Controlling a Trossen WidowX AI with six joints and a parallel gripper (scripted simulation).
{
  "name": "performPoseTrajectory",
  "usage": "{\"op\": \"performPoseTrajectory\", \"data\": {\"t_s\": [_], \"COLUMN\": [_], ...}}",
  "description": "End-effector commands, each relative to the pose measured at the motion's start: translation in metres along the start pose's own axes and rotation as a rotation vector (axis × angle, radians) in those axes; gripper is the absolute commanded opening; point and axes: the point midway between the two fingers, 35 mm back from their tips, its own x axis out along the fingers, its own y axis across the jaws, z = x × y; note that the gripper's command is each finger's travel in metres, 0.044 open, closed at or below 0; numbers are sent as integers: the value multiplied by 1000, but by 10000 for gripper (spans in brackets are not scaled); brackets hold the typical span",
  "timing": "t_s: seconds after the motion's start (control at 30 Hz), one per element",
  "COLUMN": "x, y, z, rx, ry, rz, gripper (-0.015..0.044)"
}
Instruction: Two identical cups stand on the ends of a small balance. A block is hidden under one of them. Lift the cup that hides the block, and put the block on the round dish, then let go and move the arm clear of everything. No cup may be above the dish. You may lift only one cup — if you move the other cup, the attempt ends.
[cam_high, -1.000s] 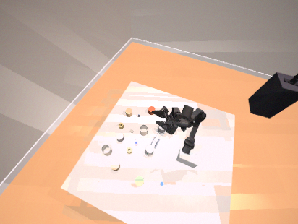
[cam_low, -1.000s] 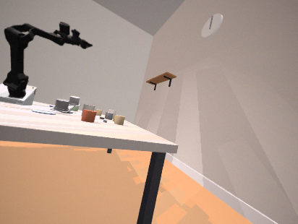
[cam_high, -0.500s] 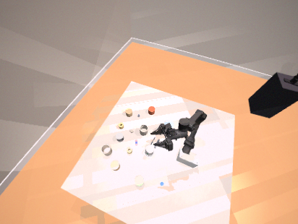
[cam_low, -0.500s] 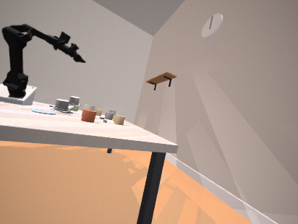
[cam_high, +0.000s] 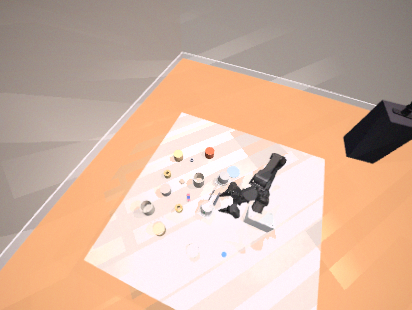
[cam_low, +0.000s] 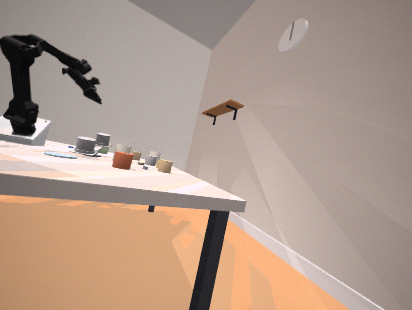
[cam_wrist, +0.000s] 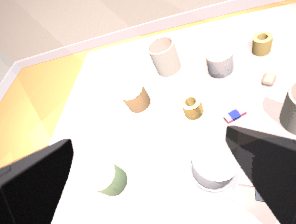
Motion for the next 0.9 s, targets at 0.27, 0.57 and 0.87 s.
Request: {"op": "performPoseTrajectory", "data": {"t_s": [0.27, 0.57, 0.87], "x": [-16, -32, -17], "y": [-81, -122, -142], "z": [-66, -80, -74], "rx": [-32, -70, -248], "ry": [123, 120, 301], "rz": [-340, -509, -519], "gripper": [440, 440, 440]}}
